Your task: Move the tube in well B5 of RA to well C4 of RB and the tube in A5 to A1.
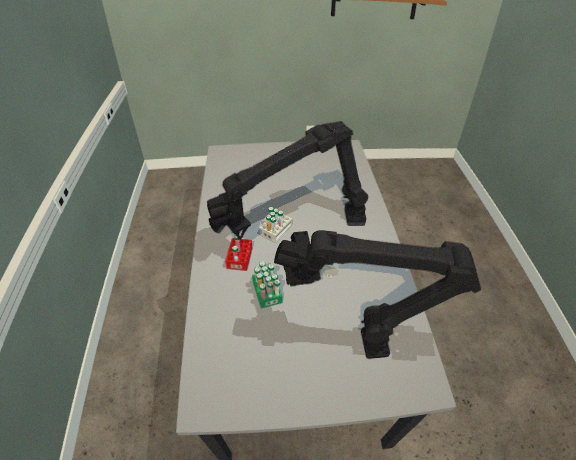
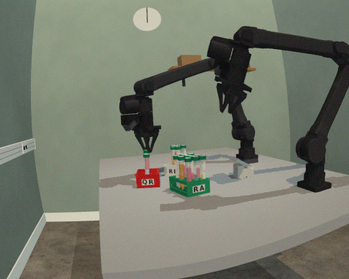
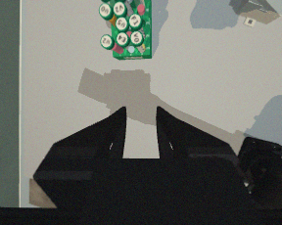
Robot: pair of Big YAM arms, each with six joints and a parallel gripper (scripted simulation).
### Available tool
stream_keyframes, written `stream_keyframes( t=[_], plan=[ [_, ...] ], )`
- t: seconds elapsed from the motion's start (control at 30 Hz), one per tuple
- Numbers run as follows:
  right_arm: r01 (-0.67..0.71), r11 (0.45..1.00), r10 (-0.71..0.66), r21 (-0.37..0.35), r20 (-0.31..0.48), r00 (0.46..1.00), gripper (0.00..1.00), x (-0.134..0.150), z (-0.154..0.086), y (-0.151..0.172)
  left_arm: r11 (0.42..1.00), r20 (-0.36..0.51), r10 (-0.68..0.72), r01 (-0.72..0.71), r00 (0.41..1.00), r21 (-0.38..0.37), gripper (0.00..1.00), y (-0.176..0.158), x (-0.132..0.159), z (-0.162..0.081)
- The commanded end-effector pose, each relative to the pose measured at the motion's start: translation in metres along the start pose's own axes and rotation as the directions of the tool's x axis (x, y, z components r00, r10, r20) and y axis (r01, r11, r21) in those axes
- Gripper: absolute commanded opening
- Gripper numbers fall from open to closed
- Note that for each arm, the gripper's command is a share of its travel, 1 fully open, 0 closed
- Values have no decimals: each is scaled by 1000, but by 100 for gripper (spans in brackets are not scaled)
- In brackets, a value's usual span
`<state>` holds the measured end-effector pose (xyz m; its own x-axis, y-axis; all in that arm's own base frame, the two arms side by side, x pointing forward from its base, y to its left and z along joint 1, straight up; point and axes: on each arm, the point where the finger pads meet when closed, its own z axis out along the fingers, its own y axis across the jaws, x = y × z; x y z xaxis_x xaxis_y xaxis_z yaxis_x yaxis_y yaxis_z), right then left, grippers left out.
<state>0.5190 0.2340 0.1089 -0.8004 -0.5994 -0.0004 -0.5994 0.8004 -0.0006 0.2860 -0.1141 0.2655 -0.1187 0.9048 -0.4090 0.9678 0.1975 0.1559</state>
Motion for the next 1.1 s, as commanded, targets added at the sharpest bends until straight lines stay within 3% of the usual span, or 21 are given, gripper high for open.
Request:
stream_keyframes(
  t=[0.0, 1.07],
  plan=[
    [5, 1000, -5, 1, 10, 1000, 0, -10, 6, 8, 999, 14, 12, -12, 1000, -32, 30, 9, -9, -12],
    [6, 1000, -6, 0, 7, 1000, 0, -9, 16, 8, 999, 14, 12, -12, 1000, -32, 30, 9, -9, -12]
  ],
)
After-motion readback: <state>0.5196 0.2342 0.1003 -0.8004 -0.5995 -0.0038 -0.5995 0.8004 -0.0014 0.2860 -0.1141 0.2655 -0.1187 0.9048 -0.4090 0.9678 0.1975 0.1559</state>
